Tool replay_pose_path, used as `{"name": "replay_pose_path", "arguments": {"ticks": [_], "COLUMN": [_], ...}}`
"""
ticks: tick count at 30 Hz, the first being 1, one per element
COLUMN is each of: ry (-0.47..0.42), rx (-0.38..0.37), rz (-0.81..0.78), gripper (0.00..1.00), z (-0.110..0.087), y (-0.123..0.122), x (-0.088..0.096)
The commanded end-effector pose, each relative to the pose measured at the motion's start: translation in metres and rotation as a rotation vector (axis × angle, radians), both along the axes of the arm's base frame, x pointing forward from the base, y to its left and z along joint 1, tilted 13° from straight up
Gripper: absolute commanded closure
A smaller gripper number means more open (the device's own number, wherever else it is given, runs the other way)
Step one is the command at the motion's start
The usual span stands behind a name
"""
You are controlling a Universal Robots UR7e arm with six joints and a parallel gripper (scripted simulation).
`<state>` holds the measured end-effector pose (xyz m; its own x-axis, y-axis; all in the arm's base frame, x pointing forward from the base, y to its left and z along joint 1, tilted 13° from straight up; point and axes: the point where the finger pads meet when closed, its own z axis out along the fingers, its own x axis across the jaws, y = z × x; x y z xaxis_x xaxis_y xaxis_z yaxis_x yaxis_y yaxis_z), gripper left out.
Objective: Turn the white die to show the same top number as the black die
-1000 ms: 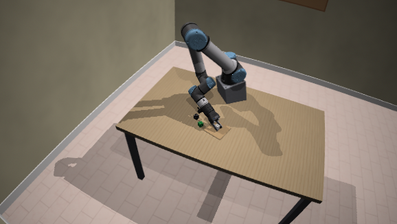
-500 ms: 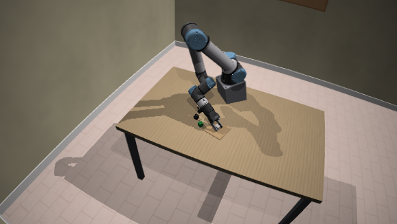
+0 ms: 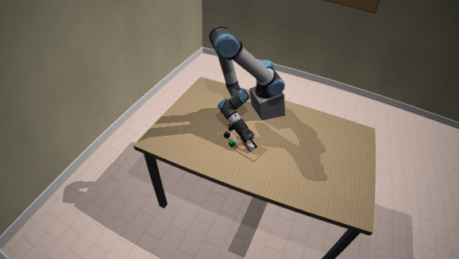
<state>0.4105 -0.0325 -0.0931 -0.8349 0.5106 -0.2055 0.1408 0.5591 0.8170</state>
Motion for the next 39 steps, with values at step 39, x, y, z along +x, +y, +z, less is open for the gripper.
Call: {"name": "replay_pose_path", "arguments": {"ticks": [39], "ry": [-0.001], "rx": [0.000], "rz": [0.000], "gripper": [0.13], "z": [0.021], "y": [-0.025], "x": [-0.020]}}
